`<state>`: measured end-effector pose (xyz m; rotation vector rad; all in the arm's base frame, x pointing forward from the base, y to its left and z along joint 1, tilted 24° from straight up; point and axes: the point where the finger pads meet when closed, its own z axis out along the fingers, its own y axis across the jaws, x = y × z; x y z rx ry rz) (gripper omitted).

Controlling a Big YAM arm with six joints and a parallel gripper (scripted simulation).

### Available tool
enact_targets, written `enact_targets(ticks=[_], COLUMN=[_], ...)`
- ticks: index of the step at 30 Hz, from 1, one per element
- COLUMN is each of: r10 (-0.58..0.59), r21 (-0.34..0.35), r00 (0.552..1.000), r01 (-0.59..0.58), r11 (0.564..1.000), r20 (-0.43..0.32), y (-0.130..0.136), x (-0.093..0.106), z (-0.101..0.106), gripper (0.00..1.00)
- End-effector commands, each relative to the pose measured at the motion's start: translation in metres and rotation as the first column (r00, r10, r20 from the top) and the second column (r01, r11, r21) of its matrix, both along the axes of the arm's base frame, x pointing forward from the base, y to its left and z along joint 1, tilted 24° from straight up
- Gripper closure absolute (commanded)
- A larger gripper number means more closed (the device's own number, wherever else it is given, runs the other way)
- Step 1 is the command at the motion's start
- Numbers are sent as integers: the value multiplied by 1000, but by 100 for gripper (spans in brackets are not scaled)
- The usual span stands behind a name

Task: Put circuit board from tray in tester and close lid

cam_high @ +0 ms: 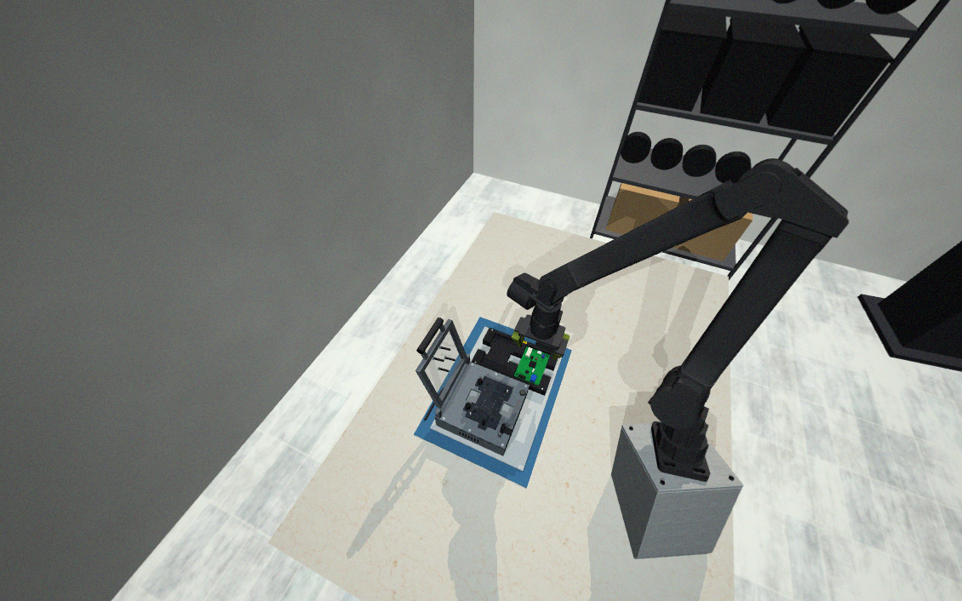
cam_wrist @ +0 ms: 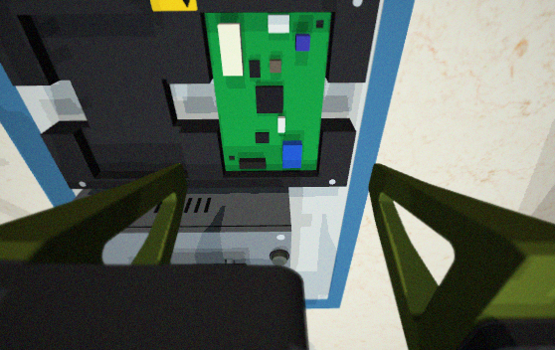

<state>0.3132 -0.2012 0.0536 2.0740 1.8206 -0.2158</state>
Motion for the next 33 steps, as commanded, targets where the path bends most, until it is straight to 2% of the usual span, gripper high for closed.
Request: enact_targets(ticks=[1, 12, 33], r10=[6, 6, 6], r21=[-14, -13, -18], r00=[1000, 1000, 1000], r01=[-6, -6, -6], r11=[1000, 1000, 1000], r20=[15, 12, 20], y=[-11, -19, -23], x=[4, 6, 10], z=[-3, -25, -28], gripper=[8, 8, 8])
